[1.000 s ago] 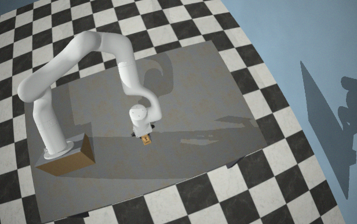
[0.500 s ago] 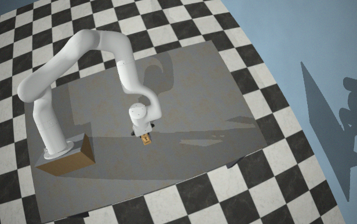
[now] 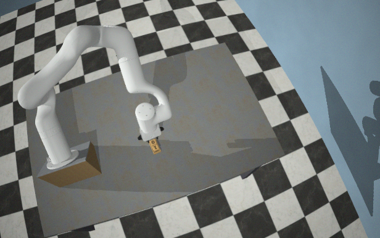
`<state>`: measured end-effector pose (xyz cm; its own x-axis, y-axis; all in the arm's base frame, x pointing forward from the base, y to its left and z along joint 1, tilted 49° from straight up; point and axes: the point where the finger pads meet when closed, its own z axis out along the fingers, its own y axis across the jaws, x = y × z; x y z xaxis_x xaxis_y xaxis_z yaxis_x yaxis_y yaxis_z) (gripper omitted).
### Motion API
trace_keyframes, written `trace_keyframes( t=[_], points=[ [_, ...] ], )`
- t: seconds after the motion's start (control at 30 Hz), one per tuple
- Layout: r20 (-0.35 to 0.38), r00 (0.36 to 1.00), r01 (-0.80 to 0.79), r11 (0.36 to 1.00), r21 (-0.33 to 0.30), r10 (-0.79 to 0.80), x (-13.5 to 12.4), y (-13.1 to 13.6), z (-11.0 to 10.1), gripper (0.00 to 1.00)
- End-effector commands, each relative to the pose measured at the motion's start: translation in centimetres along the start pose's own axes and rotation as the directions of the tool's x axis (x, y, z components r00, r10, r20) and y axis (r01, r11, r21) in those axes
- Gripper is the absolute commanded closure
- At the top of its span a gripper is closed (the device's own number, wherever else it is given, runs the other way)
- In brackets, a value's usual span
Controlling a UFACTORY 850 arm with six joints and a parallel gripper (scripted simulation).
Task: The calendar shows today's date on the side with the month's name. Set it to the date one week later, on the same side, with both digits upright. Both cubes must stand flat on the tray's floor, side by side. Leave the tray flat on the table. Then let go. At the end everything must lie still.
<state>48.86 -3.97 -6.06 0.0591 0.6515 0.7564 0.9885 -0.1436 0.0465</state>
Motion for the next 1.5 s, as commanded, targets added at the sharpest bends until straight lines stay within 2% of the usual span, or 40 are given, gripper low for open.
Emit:
trace_keyframes(
  t=[0.0,0.13,0.17,1.0,1.47],
  points=[
    [0.000,1.000,0.000,1.000,-0.001,0.000,0.0,0.1,-1.2,0.51],
    [0.000,1.000,0.000,1.000,-0.001,0.000,0.0,0.1,-1.4,0.51],
    [0.000,1.000,0.000,1.000,-0.001,0.000,0.0,0.1,-1.4,0.00],
    [0.000,1.000,0.000,1.000,-0.001,0.000,0.0,0.1,-1.5,0.00],
    [0.000,1.000,0.000,1.000,-0.001,0.000,0.0,0.0,-5.2,0.00]
  ],
)
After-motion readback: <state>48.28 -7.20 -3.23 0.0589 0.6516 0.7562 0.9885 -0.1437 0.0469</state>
